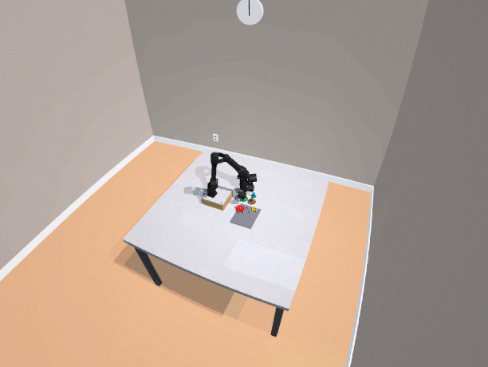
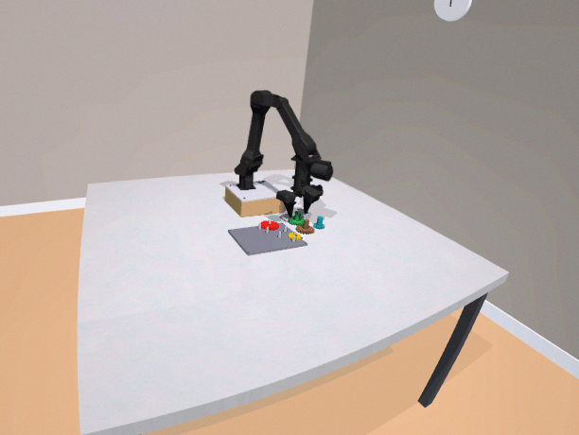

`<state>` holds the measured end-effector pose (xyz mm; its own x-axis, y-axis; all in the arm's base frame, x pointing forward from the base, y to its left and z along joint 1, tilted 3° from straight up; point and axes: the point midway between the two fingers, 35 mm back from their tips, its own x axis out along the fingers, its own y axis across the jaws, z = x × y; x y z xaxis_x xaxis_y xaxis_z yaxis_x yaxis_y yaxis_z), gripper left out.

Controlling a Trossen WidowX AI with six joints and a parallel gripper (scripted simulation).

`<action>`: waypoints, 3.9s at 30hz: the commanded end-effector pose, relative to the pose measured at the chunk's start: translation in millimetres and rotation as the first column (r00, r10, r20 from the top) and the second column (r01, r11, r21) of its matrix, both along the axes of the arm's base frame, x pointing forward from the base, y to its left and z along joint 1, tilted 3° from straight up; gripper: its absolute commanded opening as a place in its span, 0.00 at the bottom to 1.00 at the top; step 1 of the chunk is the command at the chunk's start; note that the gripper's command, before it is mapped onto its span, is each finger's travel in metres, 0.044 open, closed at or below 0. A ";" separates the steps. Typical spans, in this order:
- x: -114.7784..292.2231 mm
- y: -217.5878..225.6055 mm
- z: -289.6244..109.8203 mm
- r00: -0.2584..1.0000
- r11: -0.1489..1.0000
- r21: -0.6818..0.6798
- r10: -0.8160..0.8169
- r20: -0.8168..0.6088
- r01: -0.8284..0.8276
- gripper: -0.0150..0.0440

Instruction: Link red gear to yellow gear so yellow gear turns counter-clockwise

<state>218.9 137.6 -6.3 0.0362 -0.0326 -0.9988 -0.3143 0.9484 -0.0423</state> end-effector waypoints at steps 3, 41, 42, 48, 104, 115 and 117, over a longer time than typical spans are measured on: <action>-0.3 -1.6 -1.1 1.000 1.000 -0.007 0.003 0.001 -0.003 0.64; 5.7 8.6 52.2 1.000 1.000 -0.006 -0.003 -0.003 0.003 0.25; 5.7 8.9 54.8 1.000 1.000 -0.006 -0.002 -0.003 0.002 0.25; 5.6 10.8 70.2 1.000 1.000 -0.006 -0.001 -0.002 0.001 0.25; 37.2 -20.6 110.8 1.000 1.000 -0.007 0.003 0.004 -0.003 0.25; 53.7 -39.1 95.9 1.000 1.000 -0.009 0.003 0.005 -0.003 0.25; 56.4 -42.7 93.1 1.000 1.000 -0.009 0.003 0.005 -0.003 0.25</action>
<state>272.7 101.7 93.8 0.0505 -0.0337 -0.9982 -0.3159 0.9476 -0.0480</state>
